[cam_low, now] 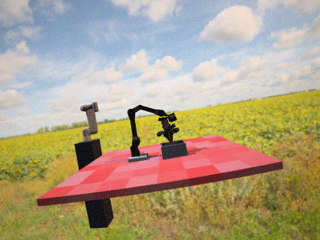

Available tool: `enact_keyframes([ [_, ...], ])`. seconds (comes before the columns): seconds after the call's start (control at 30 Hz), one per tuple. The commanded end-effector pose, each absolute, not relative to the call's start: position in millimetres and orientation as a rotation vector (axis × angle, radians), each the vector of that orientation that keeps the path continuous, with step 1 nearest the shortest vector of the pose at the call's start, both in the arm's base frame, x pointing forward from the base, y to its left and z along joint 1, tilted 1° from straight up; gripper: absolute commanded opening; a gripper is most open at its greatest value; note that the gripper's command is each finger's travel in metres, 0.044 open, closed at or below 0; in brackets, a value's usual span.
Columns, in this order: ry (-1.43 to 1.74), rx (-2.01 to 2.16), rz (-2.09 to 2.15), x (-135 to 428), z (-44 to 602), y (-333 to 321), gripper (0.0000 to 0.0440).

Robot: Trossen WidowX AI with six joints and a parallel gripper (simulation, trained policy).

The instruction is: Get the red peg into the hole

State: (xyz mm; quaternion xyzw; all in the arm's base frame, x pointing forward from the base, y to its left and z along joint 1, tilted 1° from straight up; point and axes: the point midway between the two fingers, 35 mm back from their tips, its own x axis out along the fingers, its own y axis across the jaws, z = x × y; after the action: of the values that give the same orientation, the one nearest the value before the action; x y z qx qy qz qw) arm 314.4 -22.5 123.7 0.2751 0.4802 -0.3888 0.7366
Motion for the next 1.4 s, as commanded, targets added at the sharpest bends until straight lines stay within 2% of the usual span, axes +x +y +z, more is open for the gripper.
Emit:
enact_keyframes([
  [0.0, 1.082, 0.591, -0.828, 321, 115, -32, 0.0002],
  [0.33, 1.169, 0.547, -0.742, 330, 88, -41, 0.001],
  [0.4, 1.191, 0.541, -0.727, 330, 82, -41, 0.0045],
  [0.57, 1.228, 0.547, -0.711, 332, 73, -44, 0.0166],
  [0.8, 1.24, 0.518, -0.665, 346, 84, -50, 0.0194],
  [0.93, 1.25, 0.523, -0.647, 355, 92, -50, 0.0244],
  [1.2, 1.282, 0.559, -0.604, 373, 104, -42, 0.044],
  [1.37, 1.285, 0.592, -0.557, 387, 116, -33, 0.044],
])
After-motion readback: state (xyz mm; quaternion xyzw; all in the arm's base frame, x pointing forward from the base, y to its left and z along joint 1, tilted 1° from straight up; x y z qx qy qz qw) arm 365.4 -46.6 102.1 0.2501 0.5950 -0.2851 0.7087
